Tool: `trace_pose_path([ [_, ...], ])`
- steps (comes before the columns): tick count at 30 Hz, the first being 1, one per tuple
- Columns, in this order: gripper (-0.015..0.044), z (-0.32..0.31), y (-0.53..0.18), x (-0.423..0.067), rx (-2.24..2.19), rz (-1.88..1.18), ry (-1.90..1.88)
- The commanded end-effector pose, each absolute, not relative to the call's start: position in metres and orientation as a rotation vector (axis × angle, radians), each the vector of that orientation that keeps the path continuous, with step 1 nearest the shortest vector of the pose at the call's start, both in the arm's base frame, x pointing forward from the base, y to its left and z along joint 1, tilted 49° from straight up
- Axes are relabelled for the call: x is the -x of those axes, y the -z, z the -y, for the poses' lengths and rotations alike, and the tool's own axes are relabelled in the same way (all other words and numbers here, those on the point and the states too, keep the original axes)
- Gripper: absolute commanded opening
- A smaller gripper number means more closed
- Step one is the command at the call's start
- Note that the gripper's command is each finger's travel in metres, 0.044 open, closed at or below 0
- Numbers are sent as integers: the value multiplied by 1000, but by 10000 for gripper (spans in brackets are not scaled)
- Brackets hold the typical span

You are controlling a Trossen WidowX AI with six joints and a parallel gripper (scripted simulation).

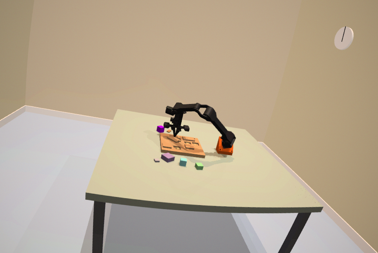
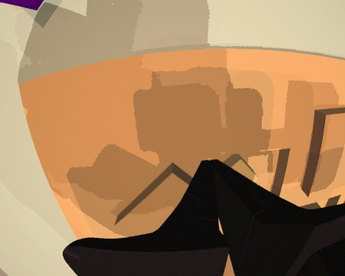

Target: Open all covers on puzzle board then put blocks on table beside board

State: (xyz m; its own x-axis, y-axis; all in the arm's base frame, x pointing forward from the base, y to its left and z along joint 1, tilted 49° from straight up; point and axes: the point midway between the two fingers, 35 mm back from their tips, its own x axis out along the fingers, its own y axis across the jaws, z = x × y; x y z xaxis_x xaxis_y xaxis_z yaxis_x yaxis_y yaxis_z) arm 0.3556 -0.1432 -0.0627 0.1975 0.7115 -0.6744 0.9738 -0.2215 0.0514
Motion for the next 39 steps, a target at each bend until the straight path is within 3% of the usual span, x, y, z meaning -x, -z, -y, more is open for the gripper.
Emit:
trace_pose_path([
  [1,0,143,61,-359,-2011,-1567,730],
  [39,0,134,41,-396,-2012,-1566,727],
])
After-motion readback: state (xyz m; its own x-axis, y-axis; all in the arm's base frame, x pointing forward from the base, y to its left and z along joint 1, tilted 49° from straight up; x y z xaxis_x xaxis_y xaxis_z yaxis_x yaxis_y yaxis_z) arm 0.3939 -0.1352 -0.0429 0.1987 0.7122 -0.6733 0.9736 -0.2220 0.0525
